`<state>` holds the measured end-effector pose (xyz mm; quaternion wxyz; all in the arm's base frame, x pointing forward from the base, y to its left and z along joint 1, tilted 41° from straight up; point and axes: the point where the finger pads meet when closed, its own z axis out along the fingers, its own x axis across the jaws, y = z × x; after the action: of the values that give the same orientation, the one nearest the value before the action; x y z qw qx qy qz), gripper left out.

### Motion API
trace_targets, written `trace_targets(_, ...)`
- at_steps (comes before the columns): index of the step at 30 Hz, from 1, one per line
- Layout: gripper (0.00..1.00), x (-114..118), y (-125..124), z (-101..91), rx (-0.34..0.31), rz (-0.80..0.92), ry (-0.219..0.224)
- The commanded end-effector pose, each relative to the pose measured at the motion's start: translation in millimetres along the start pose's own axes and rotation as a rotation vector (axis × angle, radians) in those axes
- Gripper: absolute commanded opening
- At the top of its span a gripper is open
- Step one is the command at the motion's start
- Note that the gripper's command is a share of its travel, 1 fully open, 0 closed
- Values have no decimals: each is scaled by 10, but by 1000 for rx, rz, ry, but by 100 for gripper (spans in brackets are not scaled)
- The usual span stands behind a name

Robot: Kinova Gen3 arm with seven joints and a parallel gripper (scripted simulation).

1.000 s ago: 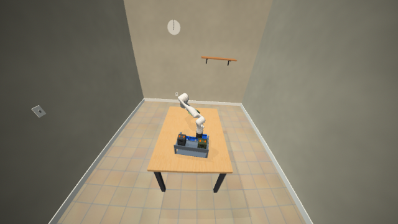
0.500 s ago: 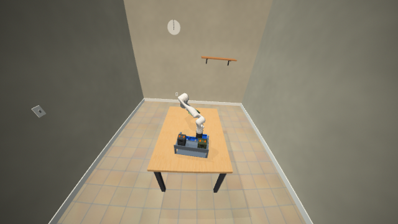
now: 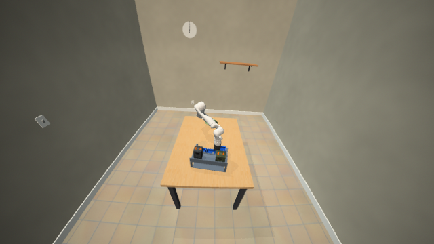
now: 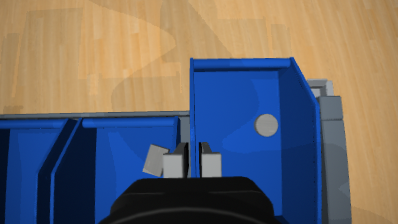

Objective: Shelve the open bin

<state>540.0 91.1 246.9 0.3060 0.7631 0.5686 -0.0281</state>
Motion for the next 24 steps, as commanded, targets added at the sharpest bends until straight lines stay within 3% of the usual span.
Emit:
trace_targets(1,32,6,2,-14,-1,0,2)
trace_targets(24,32,6,-15,-164,-1,0,2)
